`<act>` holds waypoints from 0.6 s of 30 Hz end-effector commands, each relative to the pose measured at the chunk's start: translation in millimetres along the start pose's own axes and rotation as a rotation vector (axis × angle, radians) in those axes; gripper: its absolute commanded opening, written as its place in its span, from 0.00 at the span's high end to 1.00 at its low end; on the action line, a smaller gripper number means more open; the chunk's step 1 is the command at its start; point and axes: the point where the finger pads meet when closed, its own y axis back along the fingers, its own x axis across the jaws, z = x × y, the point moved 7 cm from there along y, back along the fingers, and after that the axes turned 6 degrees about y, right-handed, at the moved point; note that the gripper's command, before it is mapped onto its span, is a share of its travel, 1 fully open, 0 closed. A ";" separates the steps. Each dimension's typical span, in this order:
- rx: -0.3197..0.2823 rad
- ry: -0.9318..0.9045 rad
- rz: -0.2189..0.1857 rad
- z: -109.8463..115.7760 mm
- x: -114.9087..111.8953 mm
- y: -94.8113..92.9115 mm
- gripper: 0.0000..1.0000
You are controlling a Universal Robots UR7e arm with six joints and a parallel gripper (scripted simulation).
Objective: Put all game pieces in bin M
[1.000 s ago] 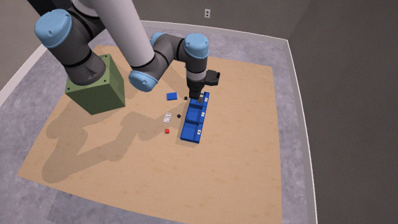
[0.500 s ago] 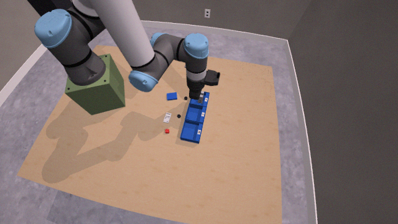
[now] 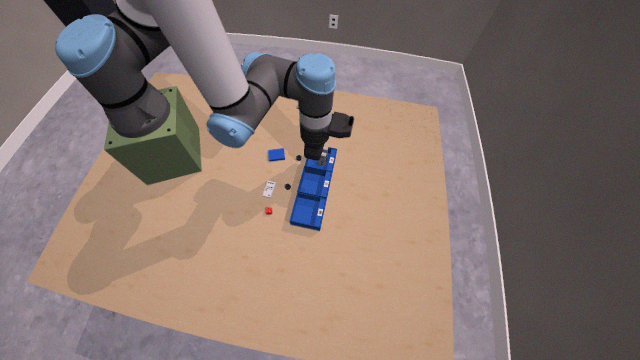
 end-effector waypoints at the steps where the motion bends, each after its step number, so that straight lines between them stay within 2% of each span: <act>1: 0.001 0.000 0.000 -0.4 0.1 0.5 0.69; 9: 0.001 0.000 0.000 -0.4 0.1 0.5 0.69; 18: 0.002 0.000 0.000 -0.4 0.1 9.8 0.69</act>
